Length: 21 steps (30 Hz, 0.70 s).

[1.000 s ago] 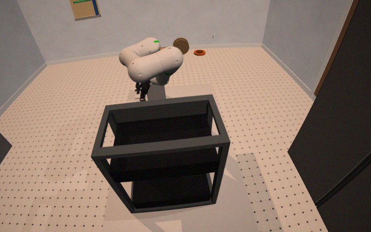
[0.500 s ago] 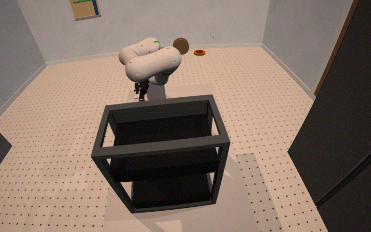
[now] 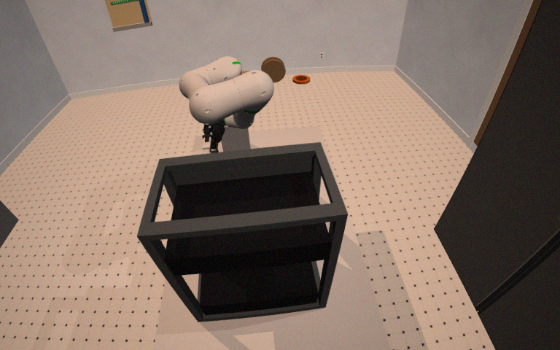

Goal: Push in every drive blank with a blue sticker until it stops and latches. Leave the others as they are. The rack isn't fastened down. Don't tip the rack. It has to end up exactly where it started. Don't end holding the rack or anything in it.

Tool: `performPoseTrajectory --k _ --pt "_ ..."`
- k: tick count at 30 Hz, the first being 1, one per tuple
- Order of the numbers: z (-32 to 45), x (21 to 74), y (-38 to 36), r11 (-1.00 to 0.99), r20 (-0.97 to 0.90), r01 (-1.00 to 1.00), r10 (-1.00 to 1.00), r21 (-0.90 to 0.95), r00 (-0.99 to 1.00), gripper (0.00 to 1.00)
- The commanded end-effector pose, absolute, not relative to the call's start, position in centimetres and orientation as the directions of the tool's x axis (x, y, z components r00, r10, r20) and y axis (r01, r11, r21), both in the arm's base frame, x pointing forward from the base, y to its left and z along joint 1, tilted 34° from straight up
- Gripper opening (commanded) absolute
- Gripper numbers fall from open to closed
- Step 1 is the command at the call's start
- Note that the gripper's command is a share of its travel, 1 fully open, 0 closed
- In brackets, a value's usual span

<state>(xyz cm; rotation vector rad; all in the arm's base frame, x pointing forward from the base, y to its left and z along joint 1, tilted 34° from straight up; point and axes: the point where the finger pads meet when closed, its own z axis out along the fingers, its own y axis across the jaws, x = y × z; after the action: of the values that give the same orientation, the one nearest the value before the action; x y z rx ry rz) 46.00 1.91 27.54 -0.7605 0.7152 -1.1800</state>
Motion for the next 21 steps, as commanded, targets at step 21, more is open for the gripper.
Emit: performPoseTrajectory --k 21 --pt "27.55 45.99 1.91 0.202 -0.091 0.529 -0.969 -0.824 0.229 1.00"
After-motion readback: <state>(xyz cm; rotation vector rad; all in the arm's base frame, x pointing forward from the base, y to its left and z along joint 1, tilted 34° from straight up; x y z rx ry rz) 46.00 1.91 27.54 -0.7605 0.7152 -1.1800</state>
